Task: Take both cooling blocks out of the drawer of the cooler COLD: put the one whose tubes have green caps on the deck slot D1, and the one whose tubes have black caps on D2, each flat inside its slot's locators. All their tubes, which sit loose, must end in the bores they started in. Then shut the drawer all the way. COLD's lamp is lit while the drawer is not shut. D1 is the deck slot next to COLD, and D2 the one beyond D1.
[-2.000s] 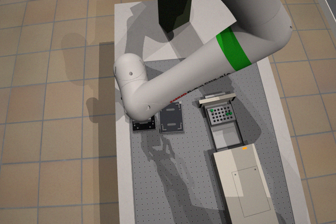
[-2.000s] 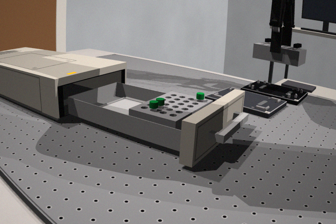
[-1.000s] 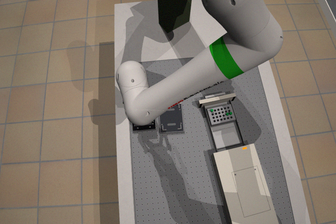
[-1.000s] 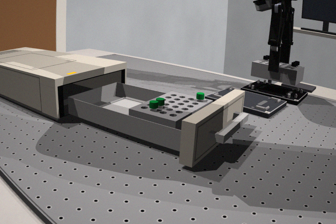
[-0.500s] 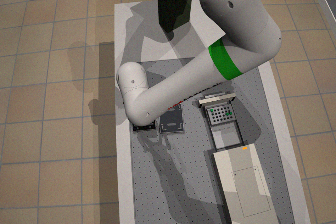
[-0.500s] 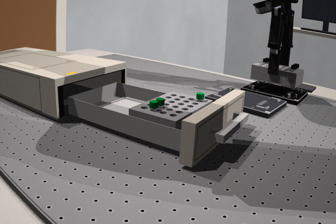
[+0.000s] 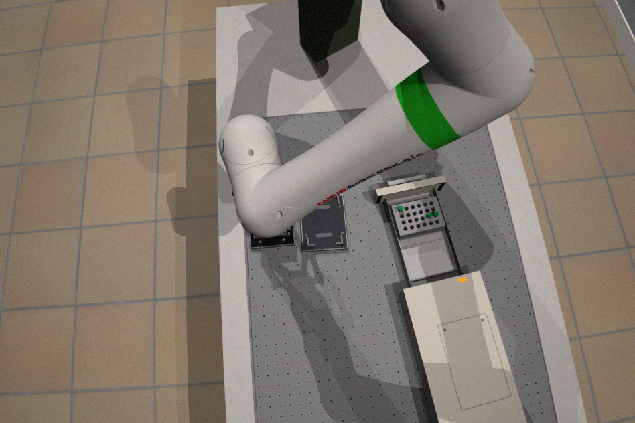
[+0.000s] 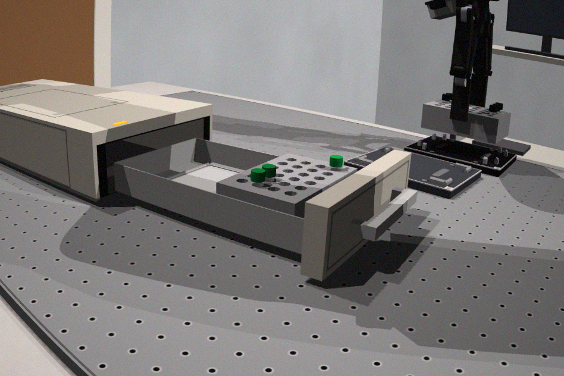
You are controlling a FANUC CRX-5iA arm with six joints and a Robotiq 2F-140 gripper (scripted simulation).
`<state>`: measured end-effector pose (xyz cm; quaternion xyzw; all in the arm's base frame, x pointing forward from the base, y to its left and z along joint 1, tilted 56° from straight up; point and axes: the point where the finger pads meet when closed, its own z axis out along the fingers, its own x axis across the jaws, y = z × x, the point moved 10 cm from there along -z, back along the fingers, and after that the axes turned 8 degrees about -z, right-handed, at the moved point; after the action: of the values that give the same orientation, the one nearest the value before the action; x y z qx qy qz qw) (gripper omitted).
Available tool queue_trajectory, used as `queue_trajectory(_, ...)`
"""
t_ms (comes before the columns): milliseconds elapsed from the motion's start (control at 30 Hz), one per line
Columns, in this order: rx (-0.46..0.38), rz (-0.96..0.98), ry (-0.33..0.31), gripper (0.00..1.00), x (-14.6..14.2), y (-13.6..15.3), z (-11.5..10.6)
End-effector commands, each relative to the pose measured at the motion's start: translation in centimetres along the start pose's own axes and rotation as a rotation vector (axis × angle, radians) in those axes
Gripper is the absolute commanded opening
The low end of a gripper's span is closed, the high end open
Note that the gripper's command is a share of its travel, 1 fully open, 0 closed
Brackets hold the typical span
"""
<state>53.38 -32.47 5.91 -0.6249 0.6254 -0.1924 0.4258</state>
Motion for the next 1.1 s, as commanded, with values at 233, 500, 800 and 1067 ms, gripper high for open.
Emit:
queue_trajectory(233, 0.000, -0.001, 0.002, 0.10, 0.07, -0.03, -0.65)
queue_trajectory(500, 0.000, -0.001, 0.002, 0.10, 0.07, -0.03, -0.86)
queue_trajectory(800, 0.000, -0.001, 0.002, 0.10, 0.07, -0.03, -1.07)
queue_trajectory(1067, 0.000, -0.001, 0.002, 0.10, 0.07, -0.04, -0.55)
